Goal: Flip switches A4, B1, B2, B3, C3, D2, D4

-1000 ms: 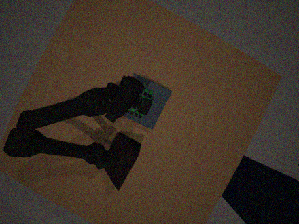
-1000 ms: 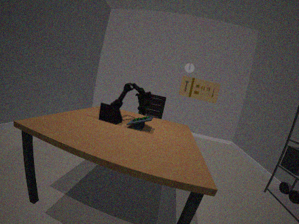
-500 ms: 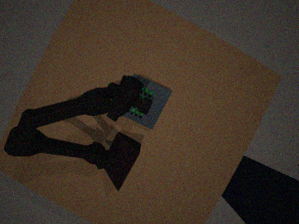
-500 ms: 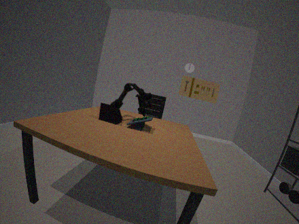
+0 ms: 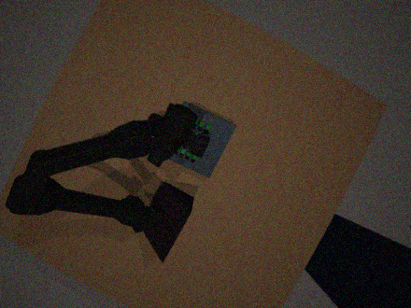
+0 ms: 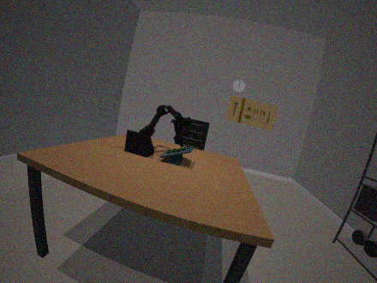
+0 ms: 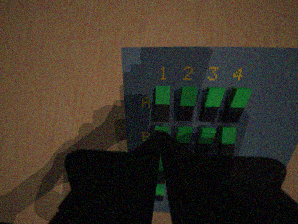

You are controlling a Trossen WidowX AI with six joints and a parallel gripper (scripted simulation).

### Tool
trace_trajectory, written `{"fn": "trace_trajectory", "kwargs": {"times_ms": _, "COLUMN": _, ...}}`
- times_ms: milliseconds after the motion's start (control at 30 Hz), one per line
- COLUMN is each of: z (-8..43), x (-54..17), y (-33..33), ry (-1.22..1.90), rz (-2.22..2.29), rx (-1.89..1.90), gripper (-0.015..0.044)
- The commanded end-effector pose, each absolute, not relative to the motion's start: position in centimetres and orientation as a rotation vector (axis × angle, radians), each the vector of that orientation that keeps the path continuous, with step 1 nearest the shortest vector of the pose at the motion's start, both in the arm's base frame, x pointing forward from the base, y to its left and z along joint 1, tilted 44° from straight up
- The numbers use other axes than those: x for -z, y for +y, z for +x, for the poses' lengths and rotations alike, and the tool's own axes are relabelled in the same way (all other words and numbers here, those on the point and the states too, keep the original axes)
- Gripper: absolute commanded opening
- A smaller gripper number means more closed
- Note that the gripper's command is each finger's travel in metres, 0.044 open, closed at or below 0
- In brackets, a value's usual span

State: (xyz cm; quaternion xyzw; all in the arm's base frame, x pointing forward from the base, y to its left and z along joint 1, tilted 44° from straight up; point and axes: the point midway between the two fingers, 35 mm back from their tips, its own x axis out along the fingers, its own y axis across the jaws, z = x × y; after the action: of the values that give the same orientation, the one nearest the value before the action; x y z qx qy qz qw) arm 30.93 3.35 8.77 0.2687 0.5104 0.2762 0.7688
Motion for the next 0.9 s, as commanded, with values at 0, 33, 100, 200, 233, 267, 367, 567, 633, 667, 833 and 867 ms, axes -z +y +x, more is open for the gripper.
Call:
{"fn": "trace_trajectory", "kwargs": {"times_ms": 0, "z": 30.96, "x": -8.66, "y": 3.35, "ry": 1.111, "rz": 0.584, "rx": -0.593, "gripper": 0.0}}
{"fn": "trace_trajectory", "kwargs": {"times_ms": 33, "z": 30.96, "x": -8.65, "y": 3.36, "ry": 1.111, "rz": 0.584, "rx": -0.593, "gripper": 0.0}}
{"fn": "trace_trajectory", "kwargs": {"times_ms": 100, "z": 30.97, "x": -8.63, "y": 3.38, "ry": 1.111, "rz": 0.584, "rx": -0.593, "gripper": 0.0}}
{"fn": "trace_trajectory", "kwargs": {"times_ms": 200, "z": 30.98, "x": -8.61, "y": 3.4, "ry": 1.111, "rz": 0.584, "rx": -0.593, "gripper": 0.0}}
{"fn": "trace_trajectory", "kwargs": {"times_ms": 233, "z": 30.99, "x": -8.6, "y": 3.41, "ry": 1.111, "rz": 0.584, "rx": -0.593, "gripper": 0.0}}
{"fn": "trace_trajectory", "kwargs": {"times_ms": 267, "z": 30.99, "x": -8.59, "y": 3.42, "ry": 1.111, "rz": 0.584, "rx": -0.593, "gripper": 0.0}}
{"fn": "trace_trajectory", "kwargs": {"times_ms": 367, "z": 31.01, "x": -8.56, "y": 3.45, "ry": 1.111, "rz": 0.584, "rx": -0.593, "gripper": 0.0}}
{"fn": "trace_trajectory", "kwargs": {"times_ms": 567, "z": 31.03, "x": -8.52, "y": 3.51, "ry": 1.111, "rz": 0.585, "rx": -0.593, "gripper": 0.0}}
{"fn": "trace_trajectory", "kwargs": {"times_ms": 633, "z": 31.04, "x": -8.5, "y": 3.53, "ry": 1.111, "rz": 0.585, "rx": -0.593, "gripper": 0.0}}
{"fn": "trace_trajectory", "kwargs": {"times_ms": 667, "z": 31.05, "x": -8.49, "y": 3.54, "ry": 1.111, "rz": 0.585, "rx": -0.593, "gripper": 0.0}}
{"fn": "trace_trajectory", "kwargs": {"times_ms": 833, "z": 31.07, "x": -8.45, "y": 3.58, "ry": 1.111, "rz": 0.585, "rx": -0.593, "gripper": 0.0}}
{"fn": "trace_trajectory", "kwargs": {"times_ms": 867, "z": 31.08, "x": -8.44, "y": 3.59, "ry": 1.111, "rz": 0.585, "rx": -0.593, "gripper": 0.0}}
